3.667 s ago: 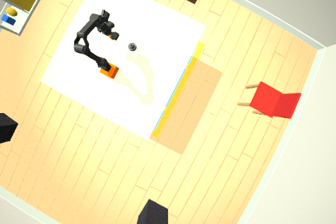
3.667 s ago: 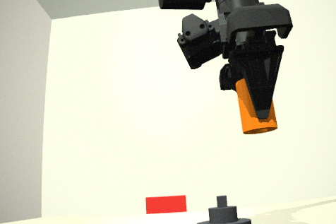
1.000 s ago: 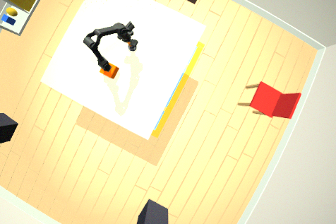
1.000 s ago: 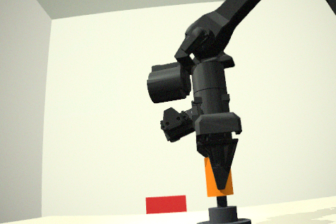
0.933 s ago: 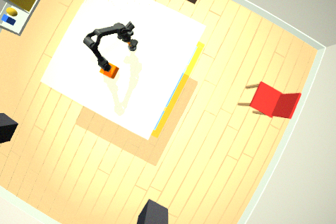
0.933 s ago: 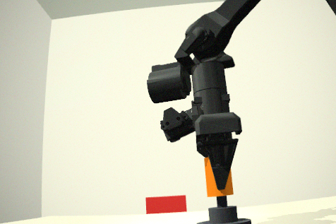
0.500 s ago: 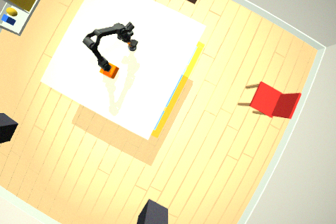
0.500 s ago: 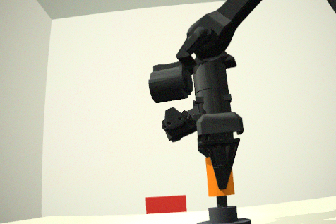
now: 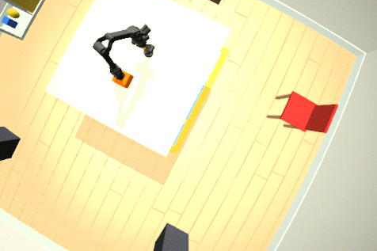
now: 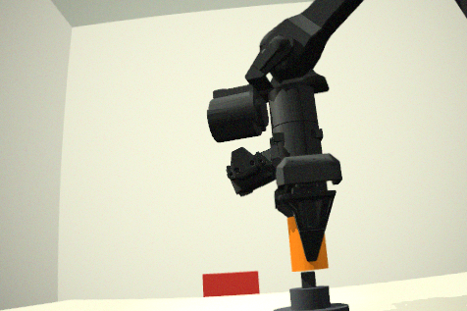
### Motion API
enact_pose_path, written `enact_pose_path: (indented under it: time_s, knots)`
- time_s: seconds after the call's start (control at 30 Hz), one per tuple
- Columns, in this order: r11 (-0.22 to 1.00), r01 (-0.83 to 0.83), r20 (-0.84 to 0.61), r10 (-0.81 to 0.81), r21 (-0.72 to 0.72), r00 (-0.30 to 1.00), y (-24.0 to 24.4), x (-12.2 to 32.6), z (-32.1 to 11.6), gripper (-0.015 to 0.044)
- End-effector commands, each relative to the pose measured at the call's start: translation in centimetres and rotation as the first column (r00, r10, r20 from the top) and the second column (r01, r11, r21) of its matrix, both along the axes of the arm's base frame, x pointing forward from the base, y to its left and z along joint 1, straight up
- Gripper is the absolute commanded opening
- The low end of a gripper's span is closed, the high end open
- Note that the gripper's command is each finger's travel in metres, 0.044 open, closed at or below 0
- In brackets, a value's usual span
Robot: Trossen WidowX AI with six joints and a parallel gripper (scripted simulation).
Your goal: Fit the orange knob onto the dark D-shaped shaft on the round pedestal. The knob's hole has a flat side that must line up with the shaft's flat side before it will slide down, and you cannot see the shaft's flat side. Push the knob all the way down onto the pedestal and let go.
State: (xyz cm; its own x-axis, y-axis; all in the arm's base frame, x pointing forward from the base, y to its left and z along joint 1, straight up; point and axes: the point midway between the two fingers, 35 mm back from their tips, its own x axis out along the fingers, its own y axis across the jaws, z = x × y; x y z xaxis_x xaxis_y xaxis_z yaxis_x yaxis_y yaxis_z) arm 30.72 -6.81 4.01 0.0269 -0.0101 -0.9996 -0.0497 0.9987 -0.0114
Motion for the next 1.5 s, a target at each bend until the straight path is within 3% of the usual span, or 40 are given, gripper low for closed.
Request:
enact_pose_path:
  time_s: [0.0,0.1,0.93,1.17,1.47]
  knots:
    - [0.995,-0.1,0.006,0.1,-0.001,0.995,0.03,0.18,0.33,0.0]
    - [0.983,-0.184,0.005,0.184,-0.004,0.983,0.0,0.35,0.31,0.0]
    - [0.983,-0.184,0.005,0.184,-0.004,0.983,-0.09,0.7,0.3,0.0]
    - [0.927,-0.374,0.002,0.375,-0.01,0.927,-0.04,0.45,0.3,0.0]
    - [0.923,-0.384,0.001,0.384,-0.01,0.923,0.01,0.11,-0.18,0.0]
